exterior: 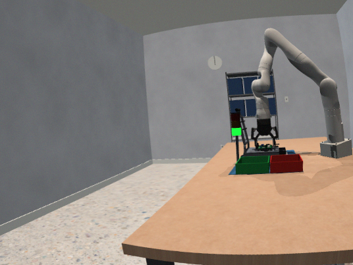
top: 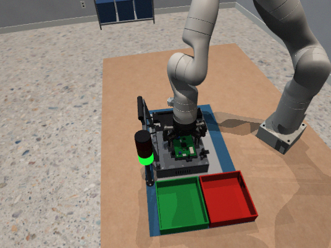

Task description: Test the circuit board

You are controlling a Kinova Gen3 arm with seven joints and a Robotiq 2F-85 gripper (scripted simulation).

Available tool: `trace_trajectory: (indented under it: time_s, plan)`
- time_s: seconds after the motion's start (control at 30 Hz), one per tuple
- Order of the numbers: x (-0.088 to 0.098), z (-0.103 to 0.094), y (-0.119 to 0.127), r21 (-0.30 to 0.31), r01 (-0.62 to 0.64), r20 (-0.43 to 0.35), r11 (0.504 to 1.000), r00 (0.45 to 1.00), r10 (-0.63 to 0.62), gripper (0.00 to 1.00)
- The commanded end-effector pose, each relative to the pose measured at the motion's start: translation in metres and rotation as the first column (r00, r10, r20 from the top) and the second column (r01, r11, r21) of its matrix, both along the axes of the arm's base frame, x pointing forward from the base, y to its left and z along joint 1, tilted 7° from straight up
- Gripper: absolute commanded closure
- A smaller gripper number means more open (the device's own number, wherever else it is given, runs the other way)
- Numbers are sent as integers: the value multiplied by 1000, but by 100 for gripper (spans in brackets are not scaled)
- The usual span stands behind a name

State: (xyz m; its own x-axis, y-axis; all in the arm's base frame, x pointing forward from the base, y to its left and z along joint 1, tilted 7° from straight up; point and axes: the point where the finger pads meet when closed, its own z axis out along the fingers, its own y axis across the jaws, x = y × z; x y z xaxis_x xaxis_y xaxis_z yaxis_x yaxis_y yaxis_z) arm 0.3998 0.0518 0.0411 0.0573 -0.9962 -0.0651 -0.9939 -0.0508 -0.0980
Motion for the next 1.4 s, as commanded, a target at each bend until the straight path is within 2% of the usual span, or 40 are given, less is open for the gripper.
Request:
trace_trajectory:
  time_s: [0.0, 0.4, 0.43, 1.37]
  plan:
    - [0, 1, 0, 0, 0, 1, 1000, 1000, 0, 7]
    - [0, 1, 0, 0, 0, 1, 1000, 1000, 0, 7]
    - [0, 1, 0, 0, 0, 1, 1000, 1000, 0, 13]
    - [0, 5, 0, 0, 0, 1, 1000, 1000, 0, 13]
